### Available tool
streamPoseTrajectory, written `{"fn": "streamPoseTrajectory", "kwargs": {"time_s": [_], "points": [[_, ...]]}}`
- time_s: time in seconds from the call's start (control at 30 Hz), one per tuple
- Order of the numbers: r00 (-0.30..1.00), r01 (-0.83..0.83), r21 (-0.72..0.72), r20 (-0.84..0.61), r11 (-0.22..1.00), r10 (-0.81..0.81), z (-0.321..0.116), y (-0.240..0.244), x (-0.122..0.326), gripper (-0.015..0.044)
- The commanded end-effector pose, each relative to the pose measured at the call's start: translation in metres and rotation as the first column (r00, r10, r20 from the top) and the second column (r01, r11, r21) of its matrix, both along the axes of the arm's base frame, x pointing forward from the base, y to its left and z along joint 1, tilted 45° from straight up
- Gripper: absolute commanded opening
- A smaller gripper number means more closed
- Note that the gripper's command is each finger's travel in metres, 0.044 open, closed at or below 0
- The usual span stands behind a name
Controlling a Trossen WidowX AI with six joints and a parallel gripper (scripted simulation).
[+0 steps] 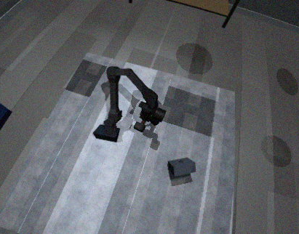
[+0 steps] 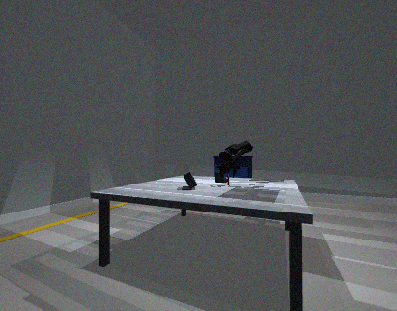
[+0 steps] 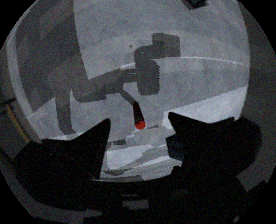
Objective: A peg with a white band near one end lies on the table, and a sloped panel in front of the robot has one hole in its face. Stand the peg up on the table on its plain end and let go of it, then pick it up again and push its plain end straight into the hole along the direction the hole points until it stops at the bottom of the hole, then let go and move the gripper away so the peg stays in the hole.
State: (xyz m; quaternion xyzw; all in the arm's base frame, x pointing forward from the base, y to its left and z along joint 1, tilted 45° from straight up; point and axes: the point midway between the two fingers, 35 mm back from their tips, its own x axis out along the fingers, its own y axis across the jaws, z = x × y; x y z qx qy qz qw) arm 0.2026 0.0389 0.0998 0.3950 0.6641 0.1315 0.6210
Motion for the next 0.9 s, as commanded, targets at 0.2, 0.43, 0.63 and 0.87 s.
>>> {"fn": "streamPoseTrajectory", "kwargs": {"time_s": [0.2,0.43,0.63,0.87], "points": [[1.000,0.005,0.008,0.000,1.000,-0.005,-0.011,0.012,0.001,0.0440],[1.000,0.004,0.012,0.000,1.000,-0.004,-0.018,0.021,0.001,0.0440],[1.000,-0.001,0.005,0.001,1.000,0.001,-0.017,0.019,0.000,0.0335],[1.000,-0.001,0.005,0.001,1.000,0.001,-0.017,0.019,0.000,0.0151]]}}
